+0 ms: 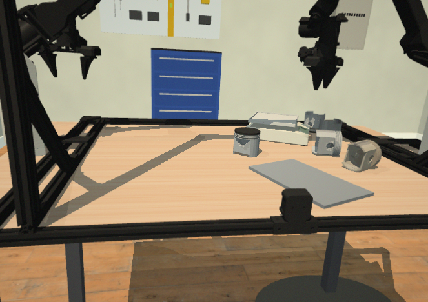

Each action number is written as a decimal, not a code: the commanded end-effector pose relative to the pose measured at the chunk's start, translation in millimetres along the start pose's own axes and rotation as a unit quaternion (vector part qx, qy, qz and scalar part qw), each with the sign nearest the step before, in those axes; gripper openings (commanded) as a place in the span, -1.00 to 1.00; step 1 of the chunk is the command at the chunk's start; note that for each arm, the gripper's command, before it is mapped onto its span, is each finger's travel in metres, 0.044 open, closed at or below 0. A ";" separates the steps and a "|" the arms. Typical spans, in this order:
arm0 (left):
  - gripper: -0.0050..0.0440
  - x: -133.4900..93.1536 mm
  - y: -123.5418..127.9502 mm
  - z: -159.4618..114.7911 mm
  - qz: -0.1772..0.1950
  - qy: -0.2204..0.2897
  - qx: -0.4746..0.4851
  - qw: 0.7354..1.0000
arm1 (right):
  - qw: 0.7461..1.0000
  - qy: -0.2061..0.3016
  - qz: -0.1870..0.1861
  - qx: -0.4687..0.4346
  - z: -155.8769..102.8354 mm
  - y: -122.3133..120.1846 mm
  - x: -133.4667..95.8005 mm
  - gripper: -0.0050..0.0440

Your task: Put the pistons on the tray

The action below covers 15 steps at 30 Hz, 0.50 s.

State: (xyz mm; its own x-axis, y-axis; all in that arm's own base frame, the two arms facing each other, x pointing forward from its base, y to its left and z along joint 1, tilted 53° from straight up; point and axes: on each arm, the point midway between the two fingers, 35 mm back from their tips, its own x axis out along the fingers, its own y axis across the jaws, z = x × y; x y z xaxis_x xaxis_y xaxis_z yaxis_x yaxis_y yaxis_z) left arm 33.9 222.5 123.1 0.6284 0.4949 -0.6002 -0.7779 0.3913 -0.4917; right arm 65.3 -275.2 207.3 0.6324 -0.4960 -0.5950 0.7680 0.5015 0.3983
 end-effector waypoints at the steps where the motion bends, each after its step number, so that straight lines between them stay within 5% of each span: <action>1: 1.00 0.0 -0.4 0.0 -0.001 0.000 0.000 1.000 | 1.000 -0.001 -0.002 -0.013 -14.8 12.5 -0.1 0.75; 11: 1.00 0.0 -0.4 0.0 -0.001 0.000 0.000 1.000 | 0.999 -0.004 0.000 -0.052 -57.1 38.8 2.8 0.75; 15: 1.00 0.0 -0.4 0.0 -0.001 0.000 0.000 1.000 | 1.000 -0.004 0.000 -0.025 -52.1 30.1 2.8 0.75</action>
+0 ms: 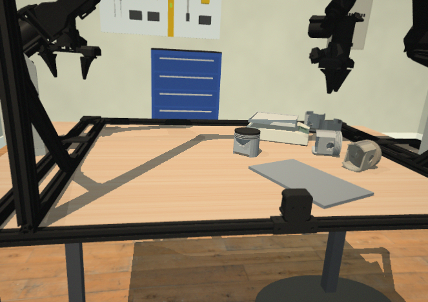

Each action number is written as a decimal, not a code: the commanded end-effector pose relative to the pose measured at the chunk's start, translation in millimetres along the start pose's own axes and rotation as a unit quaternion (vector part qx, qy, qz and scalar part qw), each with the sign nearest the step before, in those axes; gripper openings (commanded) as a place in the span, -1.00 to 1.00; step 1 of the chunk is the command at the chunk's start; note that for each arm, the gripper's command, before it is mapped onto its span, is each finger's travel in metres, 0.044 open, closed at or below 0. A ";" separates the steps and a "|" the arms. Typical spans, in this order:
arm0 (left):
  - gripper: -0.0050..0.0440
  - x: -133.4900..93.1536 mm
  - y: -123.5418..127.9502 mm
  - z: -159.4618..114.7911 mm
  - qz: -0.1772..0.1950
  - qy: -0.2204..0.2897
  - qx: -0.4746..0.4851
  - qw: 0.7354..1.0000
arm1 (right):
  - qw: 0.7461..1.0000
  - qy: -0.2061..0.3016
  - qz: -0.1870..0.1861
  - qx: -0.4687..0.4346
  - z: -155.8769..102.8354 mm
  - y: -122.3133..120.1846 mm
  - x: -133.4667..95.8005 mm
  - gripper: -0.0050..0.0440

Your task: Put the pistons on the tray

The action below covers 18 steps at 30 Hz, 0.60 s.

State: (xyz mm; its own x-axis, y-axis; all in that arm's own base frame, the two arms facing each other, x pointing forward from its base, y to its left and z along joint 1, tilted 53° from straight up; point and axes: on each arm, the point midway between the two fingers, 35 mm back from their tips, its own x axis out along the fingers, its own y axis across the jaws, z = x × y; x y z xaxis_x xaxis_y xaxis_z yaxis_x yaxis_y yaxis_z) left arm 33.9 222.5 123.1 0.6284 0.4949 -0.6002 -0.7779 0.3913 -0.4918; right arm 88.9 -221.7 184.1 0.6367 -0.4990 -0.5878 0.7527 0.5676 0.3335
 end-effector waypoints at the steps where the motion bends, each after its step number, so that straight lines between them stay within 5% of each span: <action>1: 1.00 0.0 -0.4 0.0 -0.001 0.000 0.000 1.000 | 0.999 -0.001 -0.002 0.035 1.1 -10.1 0.5 0.75; 13: 1.00 0.0 -0.4 0.0 -0.001 0.000 0.000 1.000 | 0.995 0.000 -0.002 0.098 25.3 -63.5 0.6 0.75; 18: 1.00 0.0 -0.4 0.0 -0.001 0.000 0.000 1.000 | 0.998 0.010 -0.007 0.060 25.3 -63.5 0.6 0.75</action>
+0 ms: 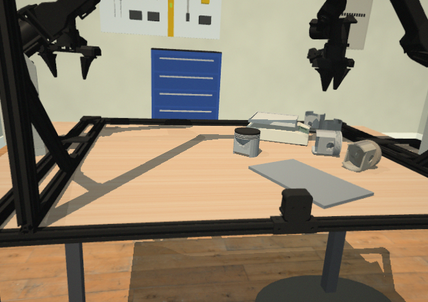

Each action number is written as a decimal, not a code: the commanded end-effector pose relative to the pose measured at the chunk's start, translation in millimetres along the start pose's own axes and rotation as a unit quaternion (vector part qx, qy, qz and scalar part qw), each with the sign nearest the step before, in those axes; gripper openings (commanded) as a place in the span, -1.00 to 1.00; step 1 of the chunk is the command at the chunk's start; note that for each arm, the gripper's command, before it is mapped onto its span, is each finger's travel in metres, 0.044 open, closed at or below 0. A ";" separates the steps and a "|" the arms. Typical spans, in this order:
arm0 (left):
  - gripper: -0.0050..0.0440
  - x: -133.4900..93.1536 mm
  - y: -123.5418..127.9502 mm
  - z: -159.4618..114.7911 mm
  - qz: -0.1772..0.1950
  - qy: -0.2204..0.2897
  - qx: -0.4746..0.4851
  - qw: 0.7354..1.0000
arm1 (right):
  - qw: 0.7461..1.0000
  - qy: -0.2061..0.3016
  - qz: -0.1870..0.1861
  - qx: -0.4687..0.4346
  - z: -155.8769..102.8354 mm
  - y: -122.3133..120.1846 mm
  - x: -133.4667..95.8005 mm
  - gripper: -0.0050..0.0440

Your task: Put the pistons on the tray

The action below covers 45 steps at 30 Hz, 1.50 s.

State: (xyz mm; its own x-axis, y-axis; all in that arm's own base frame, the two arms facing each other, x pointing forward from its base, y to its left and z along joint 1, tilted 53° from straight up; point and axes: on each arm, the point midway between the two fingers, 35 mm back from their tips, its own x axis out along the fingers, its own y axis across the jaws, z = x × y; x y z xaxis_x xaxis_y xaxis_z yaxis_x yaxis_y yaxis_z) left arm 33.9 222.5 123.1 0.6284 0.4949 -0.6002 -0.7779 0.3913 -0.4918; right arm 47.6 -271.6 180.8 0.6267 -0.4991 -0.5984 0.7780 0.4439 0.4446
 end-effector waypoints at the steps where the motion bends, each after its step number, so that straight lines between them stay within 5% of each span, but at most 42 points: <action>1: 1.00 0.0 -0.4 0.0 -0.001 0.000 0.000 1.000 | 0.999 0.009 -0.003 -0.037 2.5 -2.7 0.1 0.75; 15: 1.00 0.0 -0.4 0.0 -0.001 0.000 0.000 1.000 | 0.980 0.047 -0.023 -0.190 2.5 -2.7 0.1 0.75; 39: 1.00 0.0 -0.4 0.0 -0.001 0.000 0.000 1.000 | 0.884 0.113 -0.058 -0.450 2.5 -2.8 0.2 0.75; 45: 1.00 0.0 -0.4 0.0 -0.001 0.000 0.000 1.000 | 0.884 0.113 -0.058 -0.450 2.5 -2.8 10.2 0.75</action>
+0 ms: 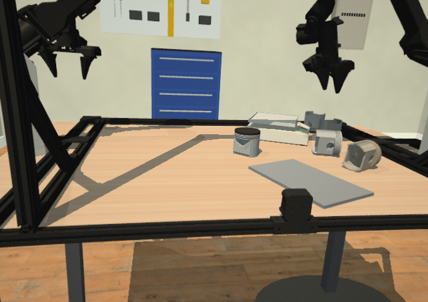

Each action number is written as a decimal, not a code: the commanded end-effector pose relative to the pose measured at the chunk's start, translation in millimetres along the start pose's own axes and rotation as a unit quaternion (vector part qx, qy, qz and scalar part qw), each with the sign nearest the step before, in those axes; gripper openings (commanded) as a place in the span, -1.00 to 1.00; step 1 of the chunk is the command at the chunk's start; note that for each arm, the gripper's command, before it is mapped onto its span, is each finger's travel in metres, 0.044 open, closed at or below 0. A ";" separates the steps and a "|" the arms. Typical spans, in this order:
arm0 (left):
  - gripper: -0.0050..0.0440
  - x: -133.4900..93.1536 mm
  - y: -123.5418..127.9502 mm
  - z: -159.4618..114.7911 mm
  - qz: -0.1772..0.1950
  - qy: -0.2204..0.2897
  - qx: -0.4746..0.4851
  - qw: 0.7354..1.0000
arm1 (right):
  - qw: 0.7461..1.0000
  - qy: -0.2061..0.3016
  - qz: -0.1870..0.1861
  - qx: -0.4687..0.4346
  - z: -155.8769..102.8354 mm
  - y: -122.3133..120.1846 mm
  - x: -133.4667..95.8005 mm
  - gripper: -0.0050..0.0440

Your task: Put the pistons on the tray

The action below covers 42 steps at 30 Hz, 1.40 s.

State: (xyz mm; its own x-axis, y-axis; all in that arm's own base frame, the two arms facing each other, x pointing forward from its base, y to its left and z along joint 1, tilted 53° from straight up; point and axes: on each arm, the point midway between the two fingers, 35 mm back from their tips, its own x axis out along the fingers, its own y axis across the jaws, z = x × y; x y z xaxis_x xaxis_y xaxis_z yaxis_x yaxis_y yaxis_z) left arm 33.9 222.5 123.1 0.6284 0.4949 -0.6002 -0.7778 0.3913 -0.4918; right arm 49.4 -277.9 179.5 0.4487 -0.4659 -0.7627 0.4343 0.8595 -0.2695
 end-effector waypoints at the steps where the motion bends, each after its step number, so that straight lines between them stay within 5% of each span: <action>1: 1.00 0.0 -0.4 0.0 -0.001 0.000 0.000 1.000 | 1.000 0.005 0.000 -0.008 0.2 0.7 7.0 0.75; 42: 1.00 0.0 -0.4 0.0 -0.001 0.000 0.000 1.000 | 1.000 0.005 0.000 -0.008 14.5 1.3 63.6 0.75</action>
State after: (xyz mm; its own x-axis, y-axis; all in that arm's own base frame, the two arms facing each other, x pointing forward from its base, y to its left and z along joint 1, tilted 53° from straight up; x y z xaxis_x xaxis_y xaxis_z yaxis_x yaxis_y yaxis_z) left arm 33.9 222.5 123.1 0.6284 0.4949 -0.6002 -0.7778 0.3913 -0.4918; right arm 86.8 -307.1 146.5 0.4470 -0.4729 -0.7593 0.4187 0.8607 -0.2896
